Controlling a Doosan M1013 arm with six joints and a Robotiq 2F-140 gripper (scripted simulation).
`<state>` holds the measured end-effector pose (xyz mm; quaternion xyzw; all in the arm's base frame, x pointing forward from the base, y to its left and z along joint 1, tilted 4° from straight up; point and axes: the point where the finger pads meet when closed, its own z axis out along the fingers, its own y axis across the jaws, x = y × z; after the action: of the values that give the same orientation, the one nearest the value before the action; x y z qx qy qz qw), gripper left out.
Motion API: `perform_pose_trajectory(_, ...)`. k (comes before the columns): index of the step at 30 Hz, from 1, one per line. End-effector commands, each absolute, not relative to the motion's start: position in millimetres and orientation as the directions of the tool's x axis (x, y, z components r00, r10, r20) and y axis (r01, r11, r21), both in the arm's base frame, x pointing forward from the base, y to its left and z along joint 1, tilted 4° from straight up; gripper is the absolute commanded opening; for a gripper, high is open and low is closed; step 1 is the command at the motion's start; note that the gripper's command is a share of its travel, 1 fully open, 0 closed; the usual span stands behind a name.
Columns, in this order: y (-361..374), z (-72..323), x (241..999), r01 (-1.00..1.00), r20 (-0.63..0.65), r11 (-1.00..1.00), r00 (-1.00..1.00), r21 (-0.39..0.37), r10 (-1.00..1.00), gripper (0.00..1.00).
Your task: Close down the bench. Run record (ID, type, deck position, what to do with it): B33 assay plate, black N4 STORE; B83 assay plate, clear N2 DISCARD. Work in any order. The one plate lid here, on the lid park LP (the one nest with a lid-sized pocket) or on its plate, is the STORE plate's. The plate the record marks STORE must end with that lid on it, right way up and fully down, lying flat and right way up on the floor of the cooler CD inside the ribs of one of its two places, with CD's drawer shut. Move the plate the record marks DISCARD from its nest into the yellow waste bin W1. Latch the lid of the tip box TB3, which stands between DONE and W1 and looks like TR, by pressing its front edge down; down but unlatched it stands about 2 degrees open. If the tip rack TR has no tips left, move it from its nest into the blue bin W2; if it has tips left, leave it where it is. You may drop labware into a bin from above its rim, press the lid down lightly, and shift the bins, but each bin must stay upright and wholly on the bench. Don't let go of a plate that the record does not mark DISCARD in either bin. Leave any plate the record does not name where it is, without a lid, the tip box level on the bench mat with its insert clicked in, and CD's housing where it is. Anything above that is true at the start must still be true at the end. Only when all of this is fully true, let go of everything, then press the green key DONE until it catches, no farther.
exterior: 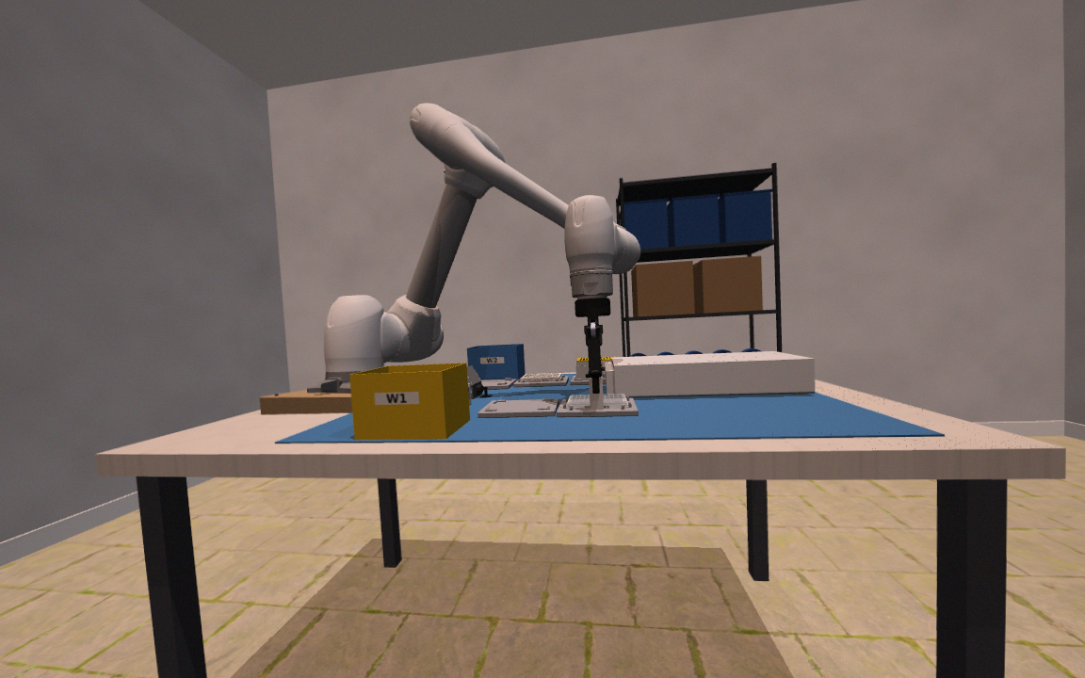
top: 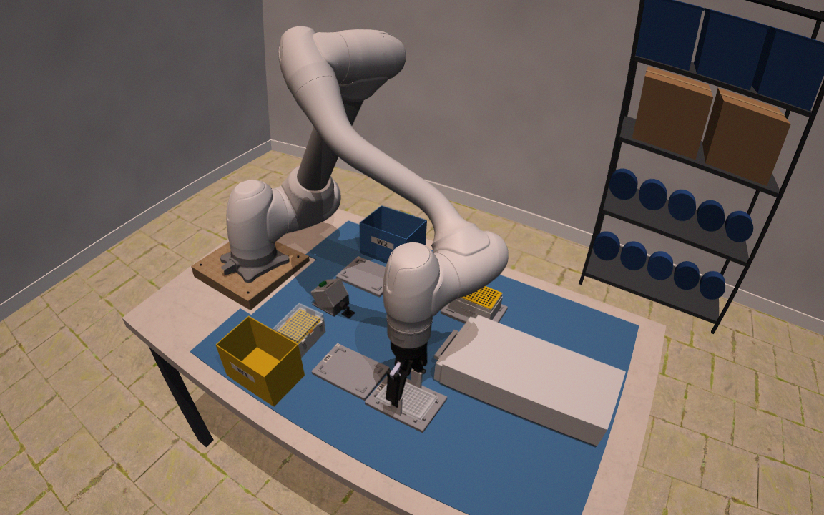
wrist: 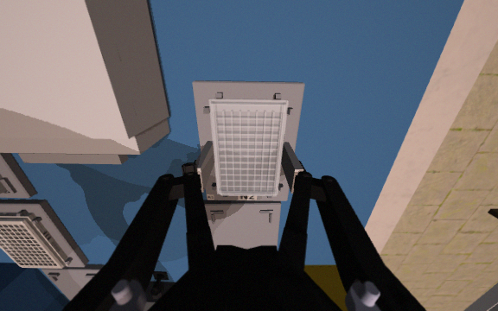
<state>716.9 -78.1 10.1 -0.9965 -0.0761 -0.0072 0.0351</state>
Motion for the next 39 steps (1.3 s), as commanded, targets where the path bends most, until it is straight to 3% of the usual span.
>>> perform_pose_trajectory(1,-78.0,10.0,716.9,0.152,0.02,-0.986,0.988,-0.069,0.151,0.0)
perform_pose_trajectory(39,-78.5,16.7,716.8,0.152,0.02,-0.986,0.988,-0.069,0.151,0.0)
